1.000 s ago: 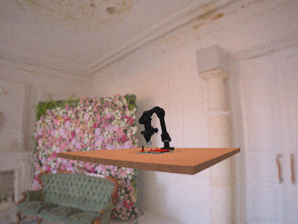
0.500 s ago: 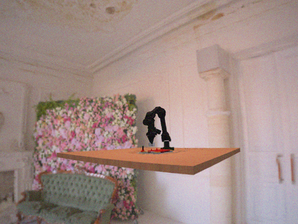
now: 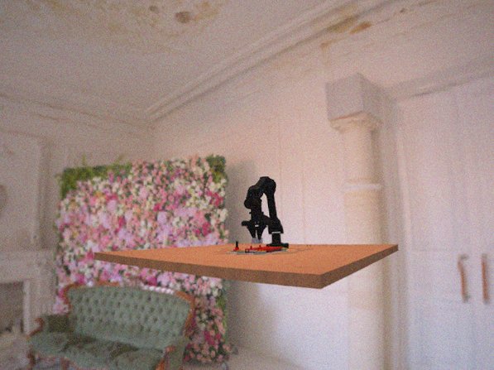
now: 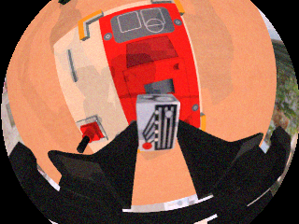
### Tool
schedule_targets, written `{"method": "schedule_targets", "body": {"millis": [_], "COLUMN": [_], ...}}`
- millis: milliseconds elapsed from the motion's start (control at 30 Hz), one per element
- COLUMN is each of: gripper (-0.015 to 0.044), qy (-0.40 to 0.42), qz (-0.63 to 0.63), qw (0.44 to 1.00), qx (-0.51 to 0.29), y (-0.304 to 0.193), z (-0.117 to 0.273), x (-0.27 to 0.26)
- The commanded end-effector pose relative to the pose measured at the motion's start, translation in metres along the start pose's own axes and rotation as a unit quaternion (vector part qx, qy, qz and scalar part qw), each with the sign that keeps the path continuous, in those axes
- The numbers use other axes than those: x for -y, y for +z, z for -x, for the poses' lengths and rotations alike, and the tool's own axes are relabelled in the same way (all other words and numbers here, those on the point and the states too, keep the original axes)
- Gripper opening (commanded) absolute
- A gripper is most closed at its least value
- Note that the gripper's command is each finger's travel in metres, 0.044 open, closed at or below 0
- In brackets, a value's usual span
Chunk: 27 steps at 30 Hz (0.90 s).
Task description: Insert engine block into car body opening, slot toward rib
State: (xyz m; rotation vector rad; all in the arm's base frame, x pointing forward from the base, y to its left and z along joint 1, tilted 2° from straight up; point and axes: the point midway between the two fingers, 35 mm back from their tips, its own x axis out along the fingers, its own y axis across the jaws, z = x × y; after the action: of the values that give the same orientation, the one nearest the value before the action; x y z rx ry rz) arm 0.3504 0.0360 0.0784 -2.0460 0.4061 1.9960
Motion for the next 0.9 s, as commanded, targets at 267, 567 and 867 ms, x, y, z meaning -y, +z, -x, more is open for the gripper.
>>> {"method": "schedule_targets", "body": {"millis": [267,567,867], "gripper": [0.0105,0.0158,0.0158], "qy": [0.0,0.0,0.0], "qz": [0.128,0.128,0.134], "qw": [0.992,0.992,0.991], "qx": [-0.001,-0.001,-0.001], "y": [0.0092,0.0092,0.009], "z": [-0.0049,-0.0049,-0.0048], "x": [0.0141,0.0141,0.0142]}}
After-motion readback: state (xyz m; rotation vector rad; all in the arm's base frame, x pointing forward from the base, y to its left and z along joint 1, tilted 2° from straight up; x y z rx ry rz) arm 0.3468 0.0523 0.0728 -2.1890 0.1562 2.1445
